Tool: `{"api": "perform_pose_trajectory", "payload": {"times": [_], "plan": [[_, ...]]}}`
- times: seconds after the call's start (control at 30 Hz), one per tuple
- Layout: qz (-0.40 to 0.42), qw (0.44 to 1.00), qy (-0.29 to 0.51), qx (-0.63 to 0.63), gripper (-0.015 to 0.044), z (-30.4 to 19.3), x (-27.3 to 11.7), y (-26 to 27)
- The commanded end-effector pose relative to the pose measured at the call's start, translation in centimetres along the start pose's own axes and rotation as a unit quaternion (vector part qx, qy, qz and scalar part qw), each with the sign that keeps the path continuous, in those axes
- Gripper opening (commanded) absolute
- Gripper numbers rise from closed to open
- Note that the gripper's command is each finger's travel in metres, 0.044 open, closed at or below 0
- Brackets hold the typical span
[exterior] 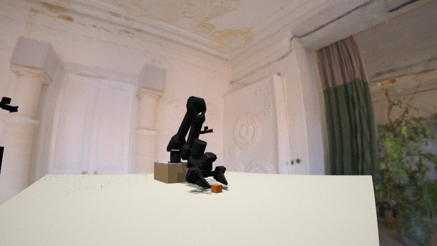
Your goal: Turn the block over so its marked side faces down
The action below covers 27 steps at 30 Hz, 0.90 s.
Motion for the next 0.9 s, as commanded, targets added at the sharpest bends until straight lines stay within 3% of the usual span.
{"api": "perform_pose_trajectory", "payload": {"times": [0.0,0.3,0.57,0.87], "plan": [[0.002,1.000,0.000,0.002,0.0440,0.0,0.0,0.0],[0.000,1.000,0.009,0.002,0.0440,0.2,0.2,0.1],[-0.028,0.992,0.122,0.002,0.0440,4.4,0.8,1.0],[-0.058,0.969,0.242,0.001,0.0440,9.7,-3.6,2.4]]}}
Point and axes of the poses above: the point midway between the two fingers, 35 mm back from their tips, its own x axis out along the fingers, its own y axis across the jaws, z = x × y, the point moved 10 cm from there along -x, back along the fingers, and after that the axes turned 14 degrees about x, right-handed, at the moved point
